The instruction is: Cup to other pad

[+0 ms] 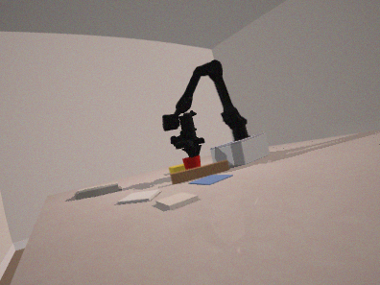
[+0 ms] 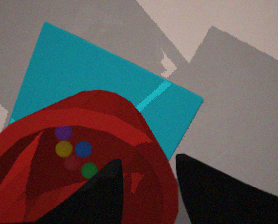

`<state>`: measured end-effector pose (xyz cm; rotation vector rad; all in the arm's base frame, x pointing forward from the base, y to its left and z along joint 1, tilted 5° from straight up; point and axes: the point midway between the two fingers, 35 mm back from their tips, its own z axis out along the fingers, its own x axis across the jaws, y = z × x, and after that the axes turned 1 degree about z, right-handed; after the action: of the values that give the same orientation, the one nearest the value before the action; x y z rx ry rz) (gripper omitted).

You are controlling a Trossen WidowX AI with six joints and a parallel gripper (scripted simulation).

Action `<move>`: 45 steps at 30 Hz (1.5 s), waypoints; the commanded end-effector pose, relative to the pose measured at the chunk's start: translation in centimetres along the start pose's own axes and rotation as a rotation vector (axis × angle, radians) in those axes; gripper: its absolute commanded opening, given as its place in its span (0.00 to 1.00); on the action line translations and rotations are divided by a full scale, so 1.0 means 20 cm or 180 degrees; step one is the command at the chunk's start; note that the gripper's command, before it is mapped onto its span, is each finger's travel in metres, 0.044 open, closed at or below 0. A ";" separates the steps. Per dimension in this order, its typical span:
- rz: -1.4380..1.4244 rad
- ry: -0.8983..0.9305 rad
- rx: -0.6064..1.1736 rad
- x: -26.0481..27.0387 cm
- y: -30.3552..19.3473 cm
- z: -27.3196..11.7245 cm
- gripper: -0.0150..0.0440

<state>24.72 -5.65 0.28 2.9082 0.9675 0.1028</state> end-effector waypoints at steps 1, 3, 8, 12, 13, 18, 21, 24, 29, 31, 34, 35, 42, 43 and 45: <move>-0.0001 0.0018 -0.0018 0.01 0.01 -0.03 0.47; -0.0001 0.0018 -0.0016 0.01 0.01 -0.05 0.47; -0.0003 0.0017 -0.0013 0.01 0.01 -0.08 0.47; -0.0004 0.0016 -0.0010 0.01 0.01 -0.11 0.47; -0.0004 0.0016 -0.0009 0.01 0.01 -0.12 0.47; -0.0005 0.0015 -0.0005 0.00 0.01 -0.16 0.47; -0.0006 0.0015 -0.0003 0.00 0.00 -0.18 0.47; -0.0007 0.0014 -0.0001 0.00 0.00 -0.20 0.47; -0.0008 0.0013 0.0002 -0.01 0.00 -0.23 0.47; -0.0008 0.0013 0.0003 -0.01 -0.01 -0.24 0.47; -0.0008 0.0012 0.0004 -0.02 -0.01 -0.24 0.47; -0.0001 -0.0015 0.0017 -0.02 -0.01 -0.22 0.52; -0.0001 -0.0015 0.0017 -0.02 -0.01 -0.22 0.83; -0.0001 -0.0014 0.0017 -0.02 -0.01 -0.22 0.87; -0.0001 -0.0013 0.0016 -0.02 -0.01 -0.24 0.96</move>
<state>23.85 -5.48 4.72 2.9119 0.9690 0.0941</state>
